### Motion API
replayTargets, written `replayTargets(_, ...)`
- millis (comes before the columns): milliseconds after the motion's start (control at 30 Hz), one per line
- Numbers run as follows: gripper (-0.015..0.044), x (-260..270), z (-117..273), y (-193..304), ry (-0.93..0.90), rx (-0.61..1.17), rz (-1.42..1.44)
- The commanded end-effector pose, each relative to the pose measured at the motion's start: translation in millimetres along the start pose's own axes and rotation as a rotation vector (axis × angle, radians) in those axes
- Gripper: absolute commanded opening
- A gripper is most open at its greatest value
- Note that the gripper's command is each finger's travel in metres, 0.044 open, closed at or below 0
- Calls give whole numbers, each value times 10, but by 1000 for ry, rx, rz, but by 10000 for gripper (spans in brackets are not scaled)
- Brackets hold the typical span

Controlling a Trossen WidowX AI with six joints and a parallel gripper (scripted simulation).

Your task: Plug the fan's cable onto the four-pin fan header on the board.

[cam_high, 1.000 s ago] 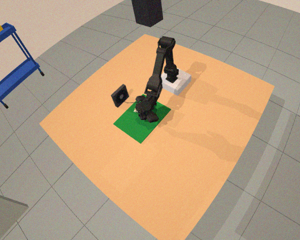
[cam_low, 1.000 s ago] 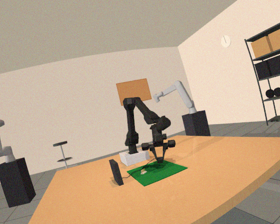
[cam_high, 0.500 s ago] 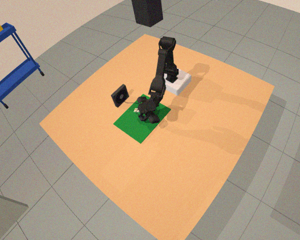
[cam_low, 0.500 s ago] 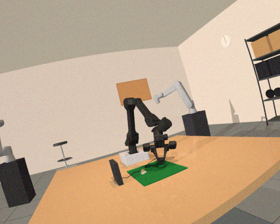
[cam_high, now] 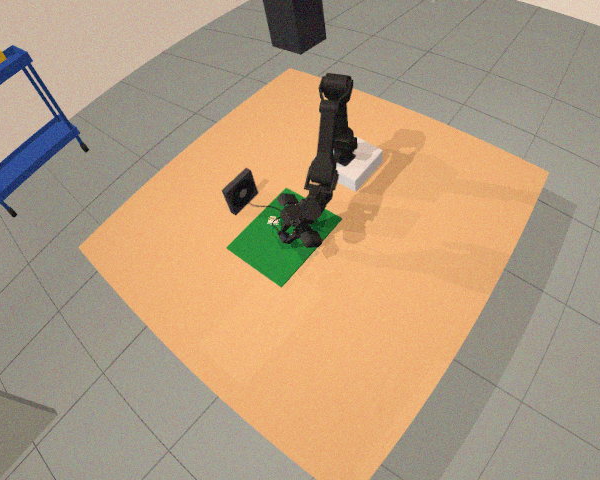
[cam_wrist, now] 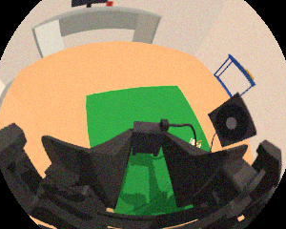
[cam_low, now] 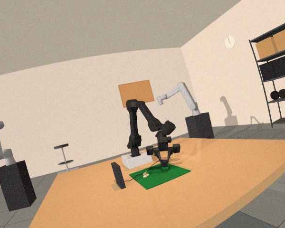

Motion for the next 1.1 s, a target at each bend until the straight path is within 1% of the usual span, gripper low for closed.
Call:
replayTargets(0, 0, 6, 24, 17, 4, -41, -1)
replayTargets(1067, 0, 8, 166, 319, 29, -289, -49)
Point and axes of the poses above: the point midway between the two fingers, 35 mm back from their tips, its own z axis back along the fingers, its own x axis across the jaws, y = z × x, the point moved 9 cm from there along z, back along the fingers, and after that the axes turned 1 degree about z, right-handed, at the moved point
